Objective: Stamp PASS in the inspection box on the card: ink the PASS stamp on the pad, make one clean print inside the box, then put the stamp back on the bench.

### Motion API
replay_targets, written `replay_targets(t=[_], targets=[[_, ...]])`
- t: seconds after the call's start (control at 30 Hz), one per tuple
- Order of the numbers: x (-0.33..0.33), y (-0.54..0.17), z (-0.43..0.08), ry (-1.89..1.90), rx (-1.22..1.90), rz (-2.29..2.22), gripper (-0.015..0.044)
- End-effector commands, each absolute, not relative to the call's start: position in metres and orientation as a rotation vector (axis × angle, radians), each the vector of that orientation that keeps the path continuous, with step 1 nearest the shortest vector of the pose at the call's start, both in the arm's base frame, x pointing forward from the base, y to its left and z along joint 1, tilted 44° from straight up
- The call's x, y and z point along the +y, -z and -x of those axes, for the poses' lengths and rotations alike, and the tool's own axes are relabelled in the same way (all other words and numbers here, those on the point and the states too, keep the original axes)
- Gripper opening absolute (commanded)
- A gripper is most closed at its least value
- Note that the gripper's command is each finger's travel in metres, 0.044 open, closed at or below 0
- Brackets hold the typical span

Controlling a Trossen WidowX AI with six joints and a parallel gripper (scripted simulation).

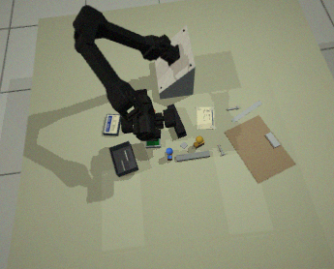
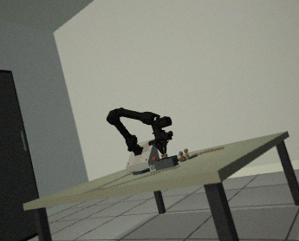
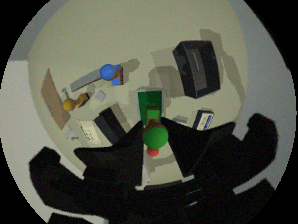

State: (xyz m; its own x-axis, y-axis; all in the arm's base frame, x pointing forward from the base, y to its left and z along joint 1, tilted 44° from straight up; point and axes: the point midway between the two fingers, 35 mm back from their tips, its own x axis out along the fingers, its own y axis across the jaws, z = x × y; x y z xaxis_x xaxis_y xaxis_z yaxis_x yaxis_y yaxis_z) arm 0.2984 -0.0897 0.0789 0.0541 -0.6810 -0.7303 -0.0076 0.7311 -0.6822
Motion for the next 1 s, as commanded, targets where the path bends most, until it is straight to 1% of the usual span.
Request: replay_targets(t=[0.0,0.4,0.7,0.97], targets=[[-0.086,-0.085,-0.301,0.566,1.432,0.599,0.0],[-0.074,-0.097,-0.299,0.566,1.432,0.599,0.0],[-0.027,-0.056,-0.301,0.522,1.441,0.595,0.0],[0.015,-0.018,-0.292,0.496,1.453,0.6,0.0]])
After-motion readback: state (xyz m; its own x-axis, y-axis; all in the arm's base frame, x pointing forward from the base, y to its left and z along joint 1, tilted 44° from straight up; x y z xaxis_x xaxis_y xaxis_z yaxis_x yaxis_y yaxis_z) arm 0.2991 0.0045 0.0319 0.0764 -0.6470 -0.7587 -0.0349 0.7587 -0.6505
